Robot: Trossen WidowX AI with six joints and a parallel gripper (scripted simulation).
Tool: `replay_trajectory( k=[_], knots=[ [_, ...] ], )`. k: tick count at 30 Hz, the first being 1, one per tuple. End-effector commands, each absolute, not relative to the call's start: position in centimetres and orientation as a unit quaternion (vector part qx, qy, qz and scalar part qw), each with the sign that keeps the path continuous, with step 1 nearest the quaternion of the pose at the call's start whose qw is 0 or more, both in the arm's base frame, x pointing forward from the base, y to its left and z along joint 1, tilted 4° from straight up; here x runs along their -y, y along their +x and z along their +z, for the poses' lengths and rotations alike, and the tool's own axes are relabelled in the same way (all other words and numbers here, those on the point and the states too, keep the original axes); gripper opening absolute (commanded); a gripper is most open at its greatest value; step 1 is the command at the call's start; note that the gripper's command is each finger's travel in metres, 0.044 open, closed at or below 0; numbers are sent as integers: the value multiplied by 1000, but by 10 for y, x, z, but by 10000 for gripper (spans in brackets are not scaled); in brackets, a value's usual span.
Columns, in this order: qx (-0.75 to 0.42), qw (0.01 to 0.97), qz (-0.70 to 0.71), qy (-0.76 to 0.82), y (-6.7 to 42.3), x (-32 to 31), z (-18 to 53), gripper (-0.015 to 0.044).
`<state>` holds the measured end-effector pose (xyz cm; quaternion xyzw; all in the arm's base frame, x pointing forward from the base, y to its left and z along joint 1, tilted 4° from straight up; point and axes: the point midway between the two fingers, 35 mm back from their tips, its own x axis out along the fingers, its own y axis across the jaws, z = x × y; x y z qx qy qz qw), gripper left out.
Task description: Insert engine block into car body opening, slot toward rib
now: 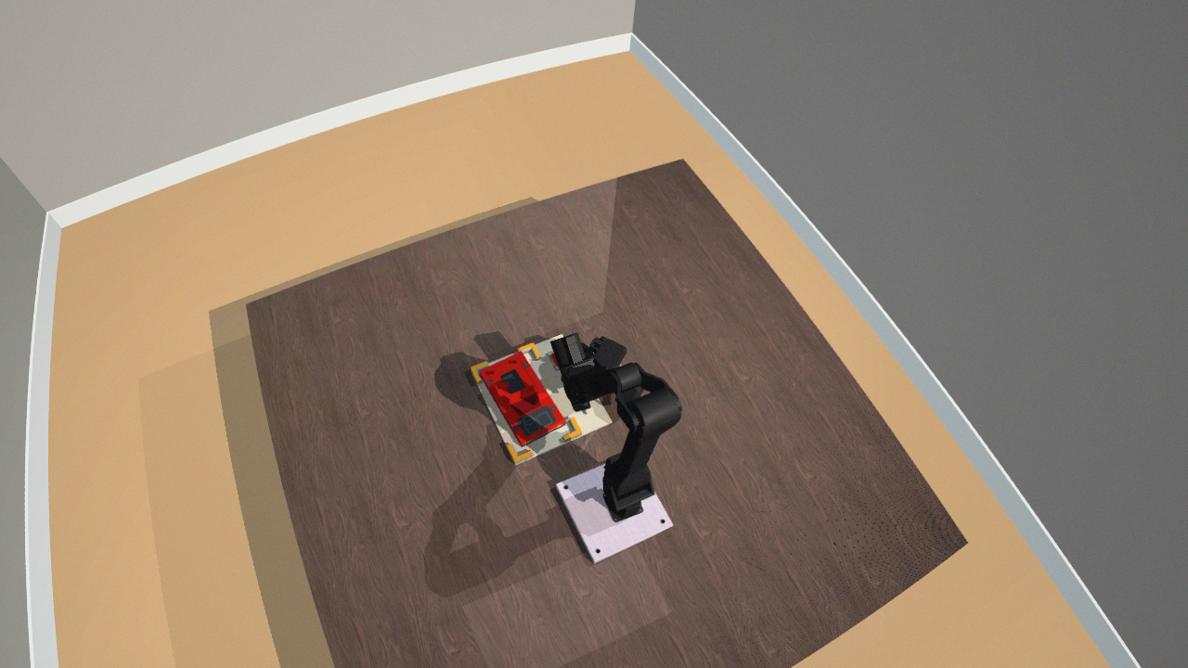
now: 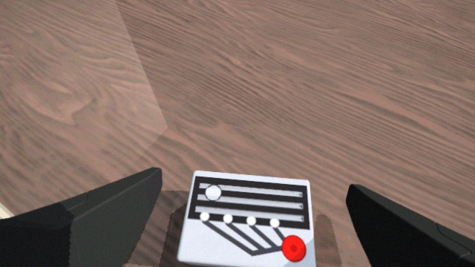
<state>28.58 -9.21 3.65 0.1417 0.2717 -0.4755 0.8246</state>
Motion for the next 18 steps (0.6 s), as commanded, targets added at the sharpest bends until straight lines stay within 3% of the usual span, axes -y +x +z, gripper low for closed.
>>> replay_trajectory(
  k=[1,18],
  knots=[
    [-275,825,-472,145,284,86,44,440],
    [-279,826,-469,145,273,65,64,440]
  ],
)
